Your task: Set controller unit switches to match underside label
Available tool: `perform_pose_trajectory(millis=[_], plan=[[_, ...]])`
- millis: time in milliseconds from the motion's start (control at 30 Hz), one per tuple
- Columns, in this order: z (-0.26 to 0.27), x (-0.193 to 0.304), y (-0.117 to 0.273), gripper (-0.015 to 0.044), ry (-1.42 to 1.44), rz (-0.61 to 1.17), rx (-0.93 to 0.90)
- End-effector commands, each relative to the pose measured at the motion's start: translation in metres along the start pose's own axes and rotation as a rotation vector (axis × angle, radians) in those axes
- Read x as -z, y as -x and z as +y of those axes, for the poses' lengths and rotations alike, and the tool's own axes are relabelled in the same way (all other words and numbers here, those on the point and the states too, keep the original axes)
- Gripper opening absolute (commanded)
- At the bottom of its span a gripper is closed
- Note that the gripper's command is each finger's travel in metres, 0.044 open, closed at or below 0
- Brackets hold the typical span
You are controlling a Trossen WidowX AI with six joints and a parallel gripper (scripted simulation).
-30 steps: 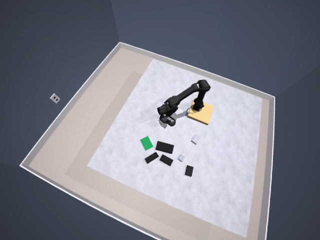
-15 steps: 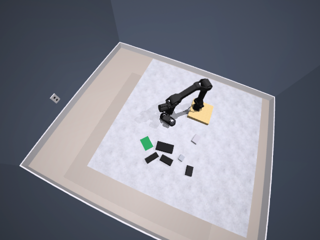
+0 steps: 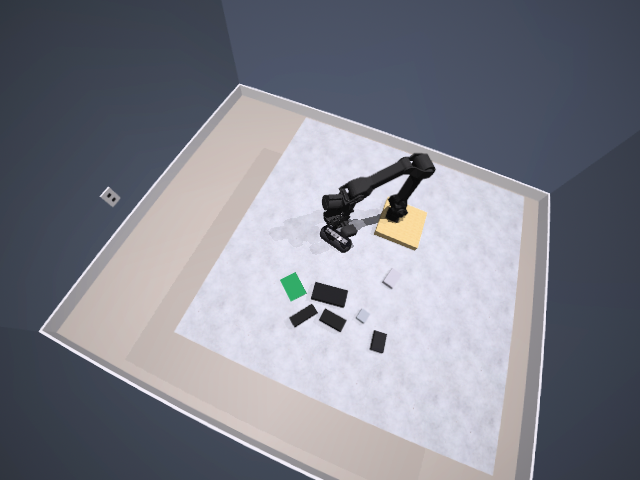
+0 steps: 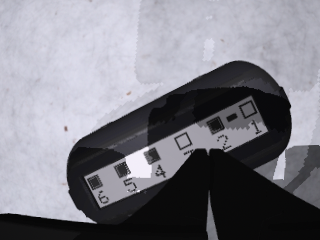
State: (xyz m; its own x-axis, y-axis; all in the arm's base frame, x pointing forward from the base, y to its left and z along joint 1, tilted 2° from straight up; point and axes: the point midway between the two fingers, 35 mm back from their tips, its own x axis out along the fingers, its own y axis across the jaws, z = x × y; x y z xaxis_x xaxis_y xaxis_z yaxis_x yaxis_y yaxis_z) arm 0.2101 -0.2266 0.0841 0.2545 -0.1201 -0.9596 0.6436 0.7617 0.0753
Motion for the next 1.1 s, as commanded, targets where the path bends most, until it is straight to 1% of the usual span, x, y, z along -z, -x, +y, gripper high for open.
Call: perform_pose_trajectory(millis=[0,833,933,1067], plan=[[-0.005,0.011,0.005,0.0,0.483,-0.084,-0.009],[-0.005,0.008,0.007,0.0,0.462,-0.086,-0.004],[-0.006,0.006,0.007,0.0079,0.397,-0.07,-0.006],[-0.012,-0.002,0.003,0.0184,0.02,0.017,0.001]])
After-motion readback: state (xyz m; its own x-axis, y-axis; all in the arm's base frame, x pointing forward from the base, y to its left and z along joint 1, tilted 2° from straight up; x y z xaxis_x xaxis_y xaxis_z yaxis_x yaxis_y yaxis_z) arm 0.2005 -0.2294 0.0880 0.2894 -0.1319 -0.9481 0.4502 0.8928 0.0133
